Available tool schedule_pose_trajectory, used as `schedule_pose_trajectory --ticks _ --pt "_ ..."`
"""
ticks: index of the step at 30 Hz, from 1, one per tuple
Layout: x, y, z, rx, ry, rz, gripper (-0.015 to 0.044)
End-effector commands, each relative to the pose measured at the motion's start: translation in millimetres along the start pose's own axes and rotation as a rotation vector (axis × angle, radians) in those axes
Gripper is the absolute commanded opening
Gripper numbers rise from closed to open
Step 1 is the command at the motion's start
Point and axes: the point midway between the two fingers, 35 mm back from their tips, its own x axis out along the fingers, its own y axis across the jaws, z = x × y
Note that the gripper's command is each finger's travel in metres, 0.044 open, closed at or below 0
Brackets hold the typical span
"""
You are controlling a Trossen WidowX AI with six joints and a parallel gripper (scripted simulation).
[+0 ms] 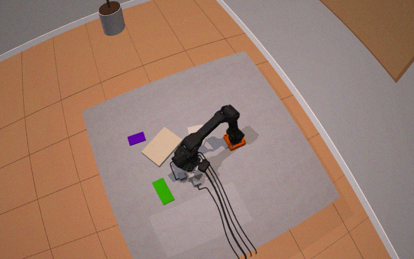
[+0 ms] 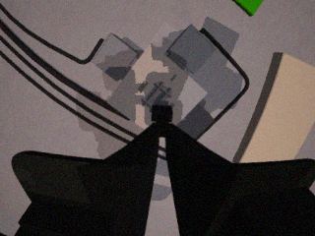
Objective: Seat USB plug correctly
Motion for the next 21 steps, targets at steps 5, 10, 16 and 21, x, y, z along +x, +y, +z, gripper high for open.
schedule_pose_trajectory --ticks 5,10,16,21 --pt "0.3 0.1 -0.3 0.196 0.001 0.0 0.0" --pt "0.3 0.1 -0.3 0.327 0.001 0.0 0.0" --pt "0.3 0.1 -0.3 0.484 0.001 0.0 0.0" --pt "0.3 0.1 -0.3 0.615 0.001 0.0 0.0"
